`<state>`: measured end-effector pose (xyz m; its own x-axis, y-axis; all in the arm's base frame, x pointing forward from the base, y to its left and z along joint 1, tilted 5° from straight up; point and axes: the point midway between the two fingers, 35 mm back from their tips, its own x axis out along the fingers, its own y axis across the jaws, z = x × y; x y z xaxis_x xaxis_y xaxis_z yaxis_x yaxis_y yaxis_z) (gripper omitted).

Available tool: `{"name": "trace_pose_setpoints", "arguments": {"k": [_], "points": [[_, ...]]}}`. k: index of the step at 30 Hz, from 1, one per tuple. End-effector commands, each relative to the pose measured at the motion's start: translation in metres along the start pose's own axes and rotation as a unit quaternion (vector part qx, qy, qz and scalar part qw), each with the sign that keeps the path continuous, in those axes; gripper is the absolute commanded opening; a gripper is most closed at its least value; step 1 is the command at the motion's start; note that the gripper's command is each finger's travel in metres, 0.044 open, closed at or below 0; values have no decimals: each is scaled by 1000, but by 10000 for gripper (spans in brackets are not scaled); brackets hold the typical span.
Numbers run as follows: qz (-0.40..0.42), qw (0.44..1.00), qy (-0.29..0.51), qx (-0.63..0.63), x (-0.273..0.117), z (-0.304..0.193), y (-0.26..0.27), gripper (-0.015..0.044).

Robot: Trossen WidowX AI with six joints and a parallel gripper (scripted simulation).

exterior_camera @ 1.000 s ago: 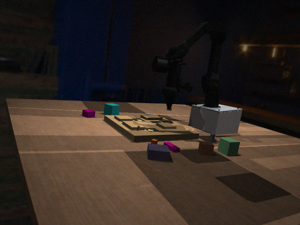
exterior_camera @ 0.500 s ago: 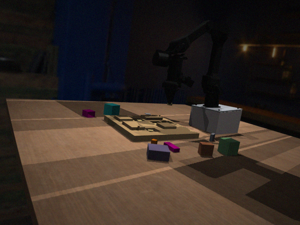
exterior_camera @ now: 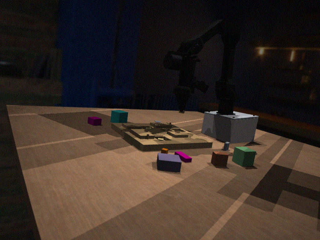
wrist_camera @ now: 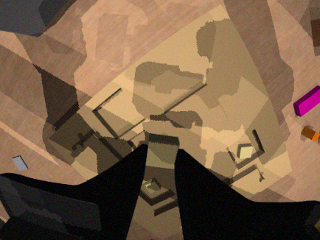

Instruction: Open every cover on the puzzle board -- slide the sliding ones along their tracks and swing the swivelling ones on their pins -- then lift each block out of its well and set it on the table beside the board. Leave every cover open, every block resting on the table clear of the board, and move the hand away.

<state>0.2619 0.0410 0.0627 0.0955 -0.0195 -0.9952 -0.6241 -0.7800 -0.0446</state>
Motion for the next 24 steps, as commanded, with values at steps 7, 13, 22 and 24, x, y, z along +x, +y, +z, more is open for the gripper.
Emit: {"name": "trace_pose_setpoints", "arguments": {"k": [7,13,22,24], "points": [[-1,1000,1,1,-3,10,-31,80],[-2,1000,1,1,-3,19,-49,80],[-3,1000,0,1,-4,35,-76,80],[-3,1000,0,1,-4,39,-82,80]]}}
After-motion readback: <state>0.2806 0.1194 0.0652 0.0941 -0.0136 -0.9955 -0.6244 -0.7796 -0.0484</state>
